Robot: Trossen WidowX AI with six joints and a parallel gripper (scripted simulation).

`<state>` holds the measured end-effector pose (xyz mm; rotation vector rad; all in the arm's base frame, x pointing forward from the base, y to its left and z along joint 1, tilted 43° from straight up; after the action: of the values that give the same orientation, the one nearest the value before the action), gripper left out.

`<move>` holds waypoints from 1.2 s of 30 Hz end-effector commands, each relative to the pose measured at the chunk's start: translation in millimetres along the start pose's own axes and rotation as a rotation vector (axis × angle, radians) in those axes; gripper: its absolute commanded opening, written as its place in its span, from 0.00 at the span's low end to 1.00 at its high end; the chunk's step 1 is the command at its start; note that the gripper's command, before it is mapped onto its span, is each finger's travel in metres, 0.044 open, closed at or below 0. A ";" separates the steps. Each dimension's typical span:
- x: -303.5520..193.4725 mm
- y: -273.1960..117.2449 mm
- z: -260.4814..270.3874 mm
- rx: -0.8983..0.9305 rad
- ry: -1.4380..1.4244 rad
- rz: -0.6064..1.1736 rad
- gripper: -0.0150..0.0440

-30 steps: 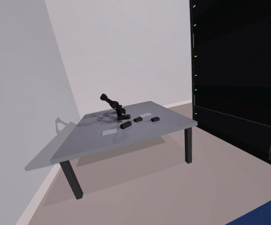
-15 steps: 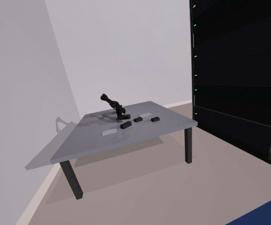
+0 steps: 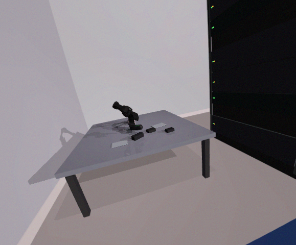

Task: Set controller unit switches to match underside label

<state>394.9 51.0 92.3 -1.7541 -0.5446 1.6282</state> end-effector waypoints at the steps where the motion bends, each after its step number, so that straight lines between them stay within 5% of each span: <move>1: 31.9 -2.2 25.2 -0.082 0.043 0.024 0.25; 18: 102.7 33.9 166.5 -0.514 0.394 -0.063 0.25; 36: 104.7 47.5 163.9 -0.517 0.398 -0.064 0.25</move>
<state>241.4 127.1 -9.4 -2.3281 -0.8683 1.0899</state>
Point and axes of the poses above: the point midway between the two fingers, 35 mm back from their tips, its own y axis out along the fingers, its own z axis across the jaws, x = y × z, the point moved 7 cm from there along -y, back along the fingers, and after that the axes turned 3 degrees about y, right-handed, at the moved point
